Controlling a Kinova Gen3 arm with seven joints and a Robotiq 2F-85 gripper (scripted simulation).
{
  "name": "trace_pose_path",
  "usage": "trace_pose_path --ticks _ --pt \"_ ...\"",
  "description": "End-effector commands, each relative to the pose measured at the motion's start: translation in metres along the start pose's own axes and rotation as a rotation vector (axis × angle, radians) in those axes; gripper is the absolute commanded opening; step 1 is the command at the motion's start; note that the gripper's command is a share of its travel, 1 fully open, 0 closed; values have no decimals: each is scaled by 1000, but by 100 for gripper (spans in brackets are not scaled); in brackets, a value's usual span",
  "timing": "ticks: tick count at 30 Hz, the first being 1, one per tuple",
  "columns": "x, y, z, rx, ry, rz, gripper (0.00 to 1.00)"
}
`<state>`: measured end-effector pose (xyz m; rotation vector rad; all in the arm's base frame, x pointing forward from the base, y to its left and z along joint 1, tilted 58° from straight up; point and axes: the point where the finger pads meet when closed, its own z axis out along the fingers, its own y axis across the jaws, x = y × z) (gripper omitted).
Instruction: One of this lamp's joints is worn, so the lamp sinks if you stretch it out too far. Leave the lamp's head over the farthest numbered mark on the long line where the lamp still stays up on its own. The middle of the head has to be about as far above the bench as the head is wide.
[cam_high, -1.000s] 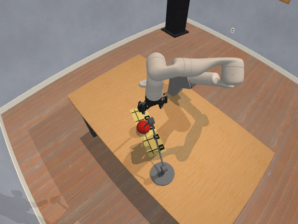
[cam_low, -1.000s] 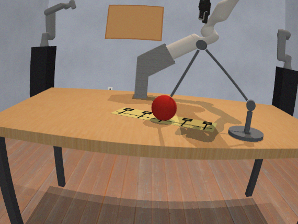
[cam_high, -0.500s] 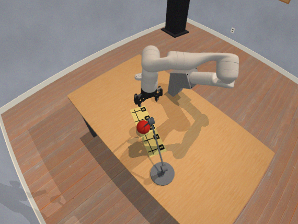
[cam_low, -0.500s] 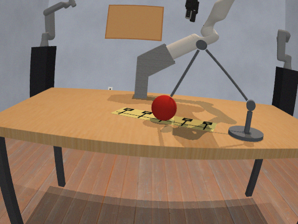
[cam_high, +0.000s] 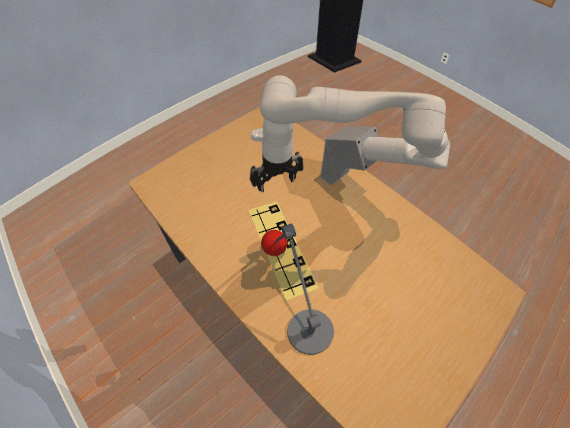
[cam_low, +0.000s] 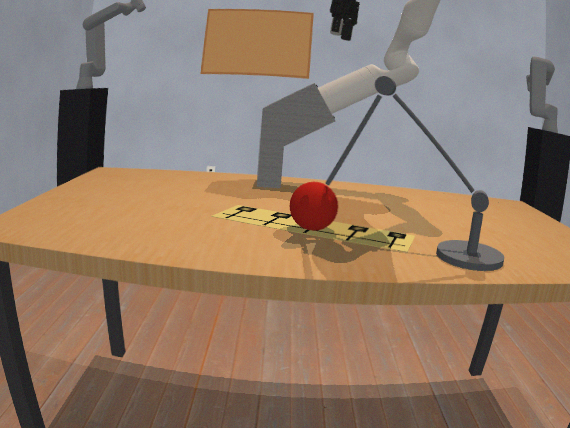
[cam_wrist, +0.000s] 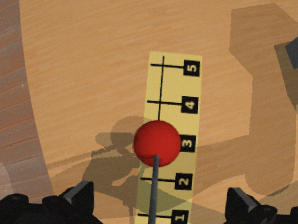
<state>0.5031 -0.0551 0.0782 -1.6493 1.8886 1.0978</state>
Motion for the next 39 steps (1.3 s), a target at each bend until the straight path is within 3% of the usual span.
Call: trace_pose_path --ticks 1,20,35,39 --pt "22 -1 1 5 3 6 100" --pt "57 2 1 2 0 1 100" --pt "48 0 1 16 -257 10 100" --pt "47 0 1 17 -288 11 100"
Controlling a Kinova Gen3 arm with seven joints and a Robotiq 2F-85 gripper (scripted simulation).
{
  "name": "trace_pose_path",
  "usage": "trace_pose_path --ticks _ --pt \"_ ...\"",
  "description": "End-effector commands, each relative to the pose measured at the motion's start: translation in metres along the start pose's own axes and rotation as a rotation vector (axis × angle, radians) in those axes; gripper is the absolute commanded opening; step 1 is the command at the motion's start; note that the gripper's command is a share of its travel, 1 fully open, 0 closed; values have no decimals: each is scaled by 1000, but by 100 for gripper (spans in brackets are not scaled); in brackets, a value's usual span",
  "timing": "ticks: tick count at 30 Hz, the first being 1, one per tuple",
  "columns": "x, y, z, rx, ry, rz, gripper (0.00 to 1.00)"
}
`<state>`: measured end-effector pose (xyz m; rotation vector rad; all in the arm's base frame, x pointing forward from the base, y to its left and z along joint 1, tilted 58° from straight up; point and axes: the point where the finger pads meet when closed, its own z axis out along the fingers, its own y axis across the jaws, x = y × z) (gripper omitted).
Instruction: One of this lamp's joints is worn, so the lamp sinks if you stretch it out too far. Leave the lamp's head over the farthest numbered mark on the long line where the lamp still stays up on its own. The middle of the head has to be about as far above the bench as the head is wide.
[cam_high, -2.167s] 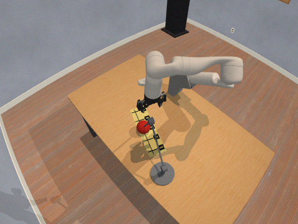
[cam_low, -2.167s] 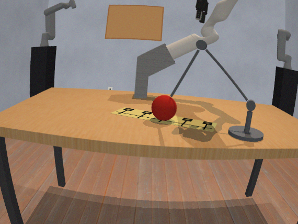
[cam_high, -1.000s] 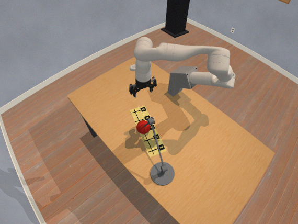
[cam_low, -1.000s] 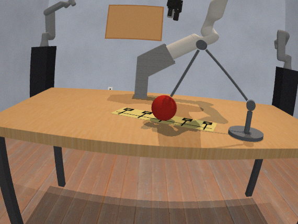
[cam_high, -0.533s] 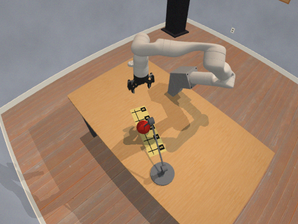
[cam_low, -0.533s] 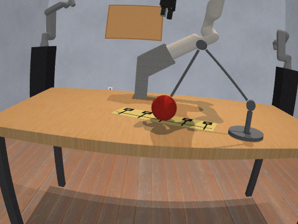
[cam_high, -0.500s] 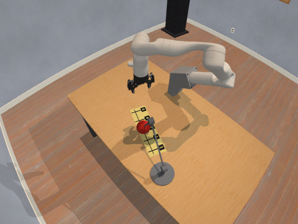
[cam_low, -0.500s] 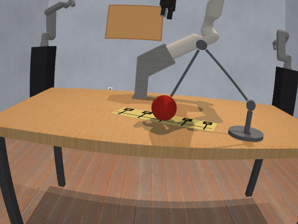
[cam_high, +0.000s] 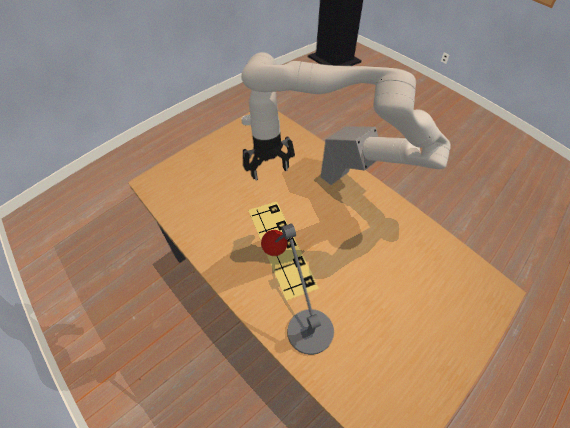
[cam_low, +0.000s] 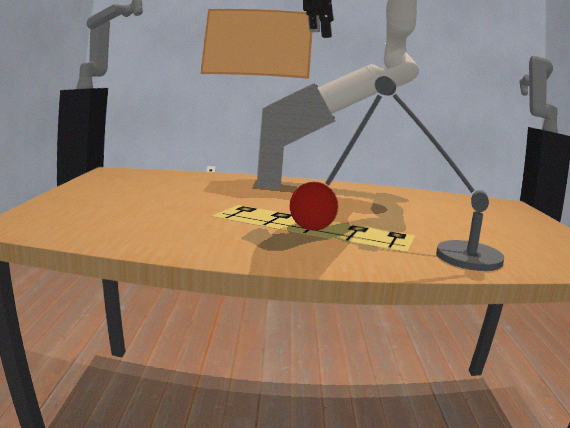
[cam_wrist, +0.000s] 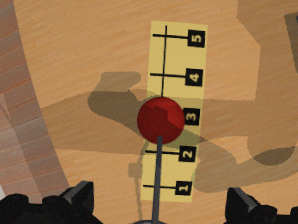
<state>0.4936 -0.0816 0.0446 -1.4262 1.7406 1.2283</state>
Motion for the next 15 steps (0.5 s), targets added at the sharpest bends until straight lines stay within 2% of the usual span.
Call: trace_pose_path --ticks 1,13,15 --pt "3 0 -2 5 -55 3 100" --pt "-1 0 -1 13 -237 9 100" --pt "-1 0 -1 13 -237 9 100"
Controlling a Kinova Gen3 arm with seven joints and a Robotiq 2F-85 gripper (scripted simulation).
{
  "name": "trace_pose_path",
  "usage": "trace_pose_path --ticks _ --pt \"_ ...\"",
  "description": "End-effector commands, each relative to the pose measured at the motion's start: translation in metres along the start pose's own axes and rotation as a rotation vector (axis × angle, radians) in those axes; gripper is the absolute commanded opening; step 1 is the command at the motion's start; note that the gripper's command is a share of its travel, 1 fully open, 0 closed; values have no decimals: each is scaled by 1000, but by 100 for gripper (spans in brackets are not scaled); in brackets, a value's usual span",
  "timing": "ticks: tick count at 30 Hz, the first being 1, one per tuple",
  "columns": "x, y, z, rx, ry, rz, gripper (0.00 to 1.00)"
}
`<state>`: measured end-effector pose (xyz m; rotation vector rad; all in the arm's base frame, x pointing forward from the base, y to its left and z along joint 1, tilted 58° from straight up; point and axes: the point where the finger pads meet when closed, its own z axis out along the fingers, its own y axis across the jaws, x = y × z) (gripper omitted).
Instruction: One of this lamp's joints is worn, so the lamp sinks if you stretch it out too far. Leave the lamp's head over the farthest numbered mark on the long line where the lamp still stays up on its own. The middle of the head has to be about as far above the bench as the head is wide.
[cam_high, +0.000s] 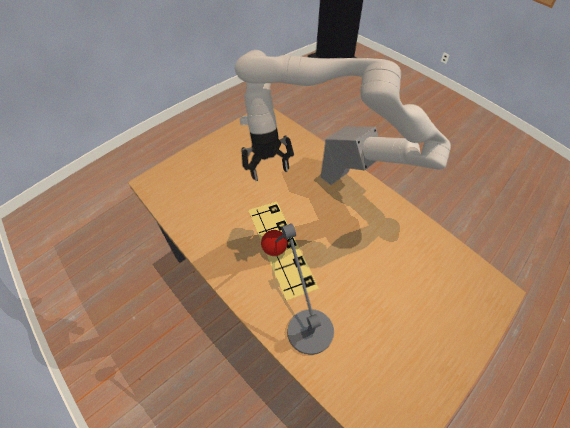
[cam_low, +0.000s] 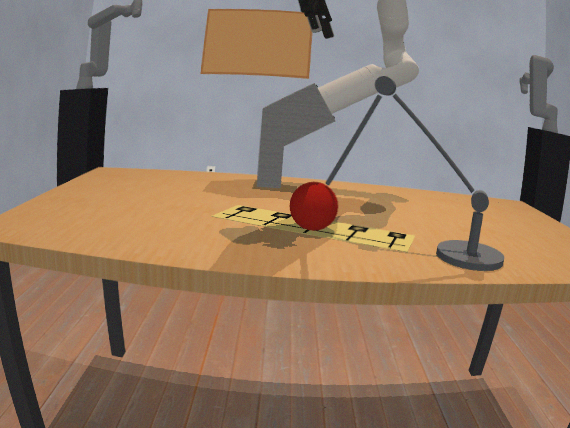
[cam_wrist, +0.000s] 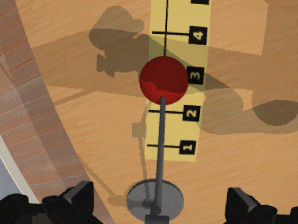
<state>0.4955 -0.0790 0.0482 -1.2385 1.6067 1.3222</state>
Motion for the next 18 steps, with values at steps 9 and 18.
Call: trace_pose_path --ticks 9,18 --pt "1 0 -2 10 -164 7 100" --pt "2 0 4 13 -257 11 100"
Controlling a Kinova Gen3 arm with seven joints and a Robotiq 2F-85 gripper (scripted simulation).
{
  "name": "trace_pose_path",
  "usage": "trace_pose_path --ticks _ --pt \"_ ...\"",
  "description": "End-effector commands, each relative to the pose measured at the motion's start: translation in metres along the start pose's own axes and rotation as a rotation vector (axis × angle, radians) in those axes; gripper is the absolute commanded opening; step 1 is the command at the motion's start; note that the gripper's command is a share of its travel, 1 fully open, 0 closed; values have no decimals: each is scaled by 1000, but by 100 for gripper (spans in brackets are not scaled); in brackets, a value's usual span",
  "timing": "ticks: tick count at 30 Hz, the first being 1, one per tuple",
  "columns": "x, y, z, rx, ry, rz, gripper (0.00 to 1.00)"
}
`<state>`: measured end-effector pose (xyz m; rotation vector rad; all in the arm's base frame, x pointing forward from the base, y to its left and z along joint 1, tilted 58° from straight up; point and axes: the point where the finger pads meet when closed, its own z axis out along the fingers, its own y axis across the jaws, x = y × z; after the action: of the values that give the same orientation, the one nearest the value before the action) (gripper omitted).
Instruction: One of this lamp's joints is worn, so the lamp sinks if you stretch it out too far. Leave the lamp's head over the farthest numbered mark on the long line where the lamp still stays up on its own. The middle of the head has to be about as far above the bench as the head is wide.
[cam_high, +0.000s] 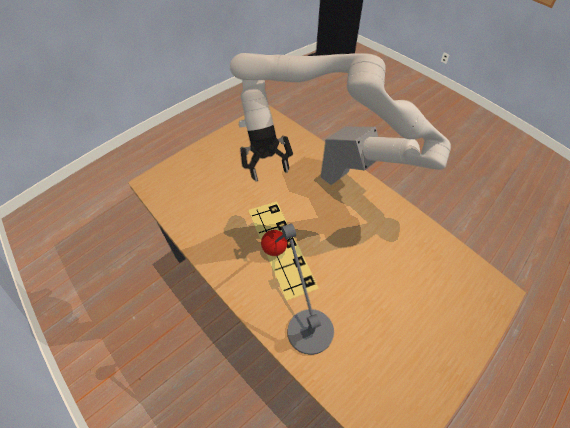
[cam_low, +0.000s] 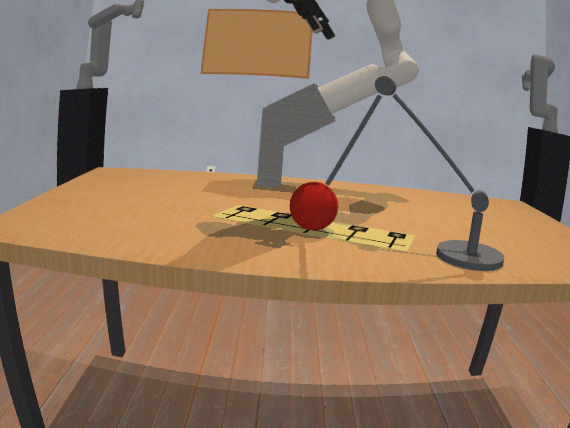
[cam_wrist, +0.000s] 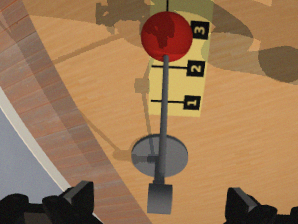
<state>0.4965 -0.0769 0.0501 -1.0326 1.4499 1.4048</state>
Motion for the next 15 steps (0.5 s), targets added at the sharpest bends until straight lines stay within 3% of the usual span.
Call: trace_pose_path --ticks 1,15 --pt "9 0 7 4 -24 5 100" --pt "57 1 70 6 -36 4 100"
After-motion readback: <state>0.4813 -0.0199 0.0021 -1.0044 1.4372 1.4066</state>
